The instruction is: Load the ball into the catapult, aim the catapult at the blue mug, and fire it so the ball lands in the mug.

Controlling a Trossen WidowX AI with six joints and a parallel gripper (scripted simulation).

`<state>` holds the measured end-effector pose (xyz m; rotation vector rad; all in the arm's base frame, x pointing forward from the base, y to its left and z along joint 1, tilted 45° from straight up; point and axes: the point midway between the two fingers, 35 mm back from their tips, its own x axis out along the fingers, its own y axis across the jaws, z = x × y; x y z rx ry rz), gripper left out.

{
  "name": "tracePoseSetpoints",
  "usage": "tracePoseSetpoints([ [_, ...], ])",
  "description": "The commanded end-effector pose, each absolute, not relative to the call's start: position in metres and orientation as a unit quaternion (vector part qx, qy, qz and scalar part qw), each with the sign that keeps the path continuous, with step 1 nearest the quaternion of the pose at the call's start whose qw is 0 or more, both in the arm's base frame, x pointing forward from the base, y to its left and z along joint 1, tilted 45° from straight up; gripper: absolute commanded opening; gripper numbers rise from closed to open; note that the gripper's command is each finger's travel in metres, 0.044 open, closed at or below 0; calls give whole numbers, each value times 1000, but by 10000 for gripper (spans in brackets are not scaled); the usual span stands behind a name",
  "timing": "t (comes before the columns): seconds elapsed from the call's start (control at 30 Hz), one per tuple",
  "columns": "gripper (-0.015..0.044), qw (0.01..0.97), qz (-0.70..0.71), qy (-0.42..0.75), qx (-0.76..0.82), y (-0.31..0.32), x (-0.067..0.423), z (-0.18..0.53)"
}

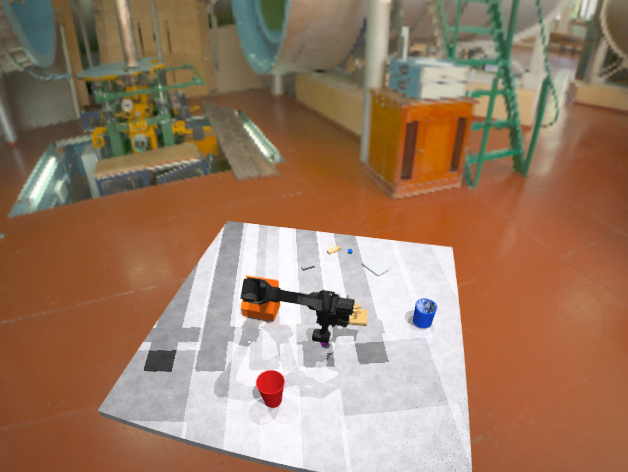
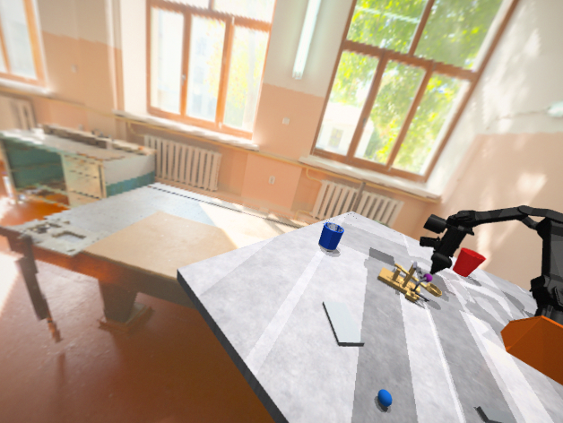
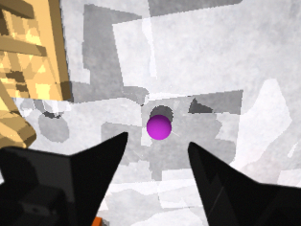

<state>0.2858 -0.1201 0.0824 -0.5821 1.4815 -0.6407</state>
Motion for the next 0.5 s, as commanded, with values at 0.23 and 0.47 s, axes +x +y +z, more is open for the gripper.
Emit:
tracePoseSetpoints([
  [0.23, 300, 654, -283, 652, -259, -131, 285, 72],
  [0.47, 300, 654, -283, 652, -259, -140, 285, 64],
])
